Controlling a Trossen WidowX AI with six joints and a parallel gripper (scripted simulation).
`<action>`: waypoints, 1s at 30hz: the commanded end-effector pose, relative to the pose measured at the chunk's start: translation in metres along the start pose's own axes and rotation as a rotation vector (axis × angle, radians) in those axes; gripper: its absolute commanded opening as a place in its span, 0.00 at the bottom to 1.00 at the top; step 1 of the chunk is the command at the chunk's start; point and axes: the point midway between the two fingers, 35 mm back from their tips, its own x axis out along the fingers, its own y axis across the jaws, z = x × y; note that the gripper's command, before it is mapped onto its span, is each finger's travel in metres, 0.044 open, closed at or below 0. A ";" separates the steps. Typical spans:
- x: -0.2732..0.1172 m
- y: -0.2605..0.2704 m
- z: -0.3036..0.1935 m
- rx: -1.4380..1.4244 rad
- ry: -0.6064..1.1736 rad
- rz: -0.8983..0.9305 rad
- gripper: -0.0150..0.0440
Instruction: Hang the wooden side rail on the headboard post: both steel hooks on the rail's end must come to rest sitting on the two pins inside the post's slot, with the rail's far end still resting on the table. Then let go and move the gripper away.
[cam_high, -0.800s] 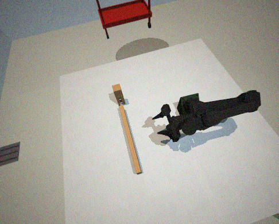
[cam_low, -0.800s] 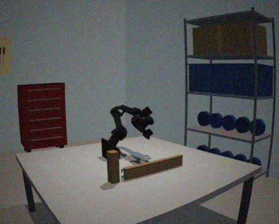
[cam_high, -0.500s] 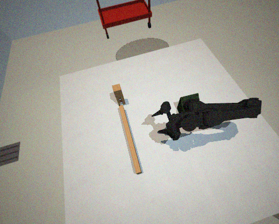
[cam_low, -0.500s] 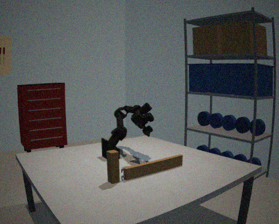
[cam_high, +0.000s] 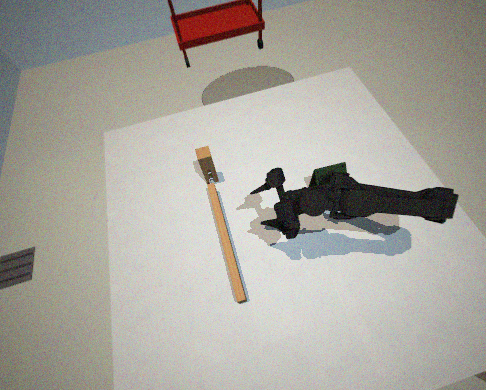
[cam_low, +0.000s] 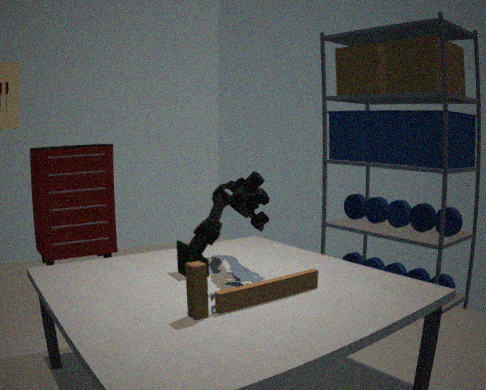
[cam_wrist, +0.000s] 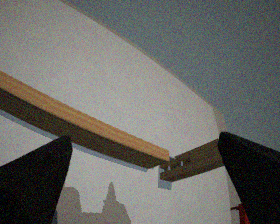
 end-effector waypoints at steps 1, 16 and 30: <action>0.028 -0.015 -0.008 0.074 0.011 -0.019 1.00; 0.109 -0.062 -0.053 0.326 0.005 -0.082 1.00; 0.152 -0.085 -0.122 0.541 -0.017 -0.128 1.00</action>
